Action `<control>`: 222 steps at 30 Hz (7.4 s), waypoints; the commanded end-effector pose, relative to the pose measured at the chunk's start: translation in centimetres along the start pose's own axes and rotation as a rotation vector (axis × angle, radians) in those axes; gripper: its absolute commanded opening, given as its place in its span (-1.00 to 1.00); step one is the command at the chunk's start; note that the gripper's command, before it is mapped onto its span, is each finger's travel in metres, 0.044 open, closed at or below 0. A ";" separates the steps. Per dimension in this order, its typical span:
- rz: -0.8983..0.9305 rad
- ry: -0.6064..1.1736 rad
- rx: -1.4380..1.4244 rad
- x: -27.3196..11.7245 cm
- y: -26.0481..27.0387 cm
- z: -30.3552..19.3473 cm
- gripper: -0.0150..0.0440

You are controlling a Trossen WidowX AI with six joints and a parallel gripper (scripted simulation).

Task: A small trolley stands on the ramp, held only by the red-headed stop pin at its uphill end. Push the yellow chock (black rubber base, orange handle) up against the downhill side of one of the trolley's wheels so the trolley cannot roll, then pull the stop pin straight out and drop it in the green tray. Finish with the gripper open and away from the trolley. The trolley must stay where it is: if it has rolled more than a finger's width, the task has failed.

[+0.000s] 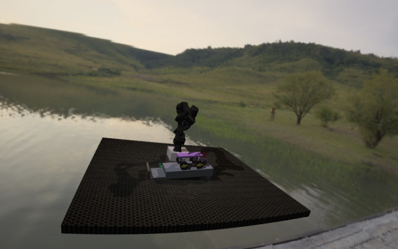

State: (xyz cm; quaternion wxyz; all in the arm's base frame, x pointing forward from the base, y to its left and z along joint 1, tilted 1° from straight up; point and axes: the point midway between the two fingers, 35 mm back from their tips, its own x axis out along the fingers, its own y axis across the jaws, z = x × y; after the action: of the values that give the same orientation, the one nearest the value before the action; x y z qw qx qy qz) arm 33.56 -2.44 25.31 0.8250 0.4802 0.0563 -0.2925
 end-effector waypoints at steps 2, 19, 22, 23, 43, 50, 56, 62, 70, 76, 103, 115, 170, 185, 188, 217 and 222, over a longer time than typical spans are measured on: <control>-0.018 0.194 0.081 -1.1 0.1 -5.3 0.15; -0.315 0.796 0.164 -10.0 -3.3 -22.2 0.15; -0.410 0.792 0.204 -10.8 -4.7 -22.5 0.15; -0.442 0.789 0.217 -11.1 -5.1 -22.6 0.15; -1.082 0.471 0.416 -18.1 -14.6 -21.5 0.15; -1.082 0.471 0.416 -17.1 -16.2 -22.8 0.15; -1.082 0.471 0.416 -16.4 -17.7 -23.9 0.15; -1.082 0.471 0.416 -16.3 -18.0 -24.1 0.15; -1.082 0.471 0.416 -15.8 -18.9 -24.8 0.15; -1.082 0.471 0.416 -15.4 -19.6 -25.3 0.15; -1.078 0.473 0.415 -14.2 -21.7 -26.9 0.06; -1.079 0.473 0.415 -14.4 -21.4 -26.7 -0.49; -1.041 0.545 0.290 -20.0 -11.0 -18.8 -0.49; -0.869 0.787 -0.157 -20.0 -11.0 -18.8 -0.49; -0.829 0.831 -0.246 -20.0 -11.0 -18.8 -0.49; -0.382 1.179 -1.072 -20.0 -11.0 -18.8 -0.49; -0.282 1.229 -1.222 -20.0 -11.0 -18.8 -0.49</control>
State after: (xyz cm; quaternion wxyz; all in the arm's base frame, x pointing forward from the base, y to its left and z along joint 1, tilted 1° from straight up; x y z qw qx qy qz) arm 14.81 17.59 14.37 0.7171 0.0479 0.6946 -0.0326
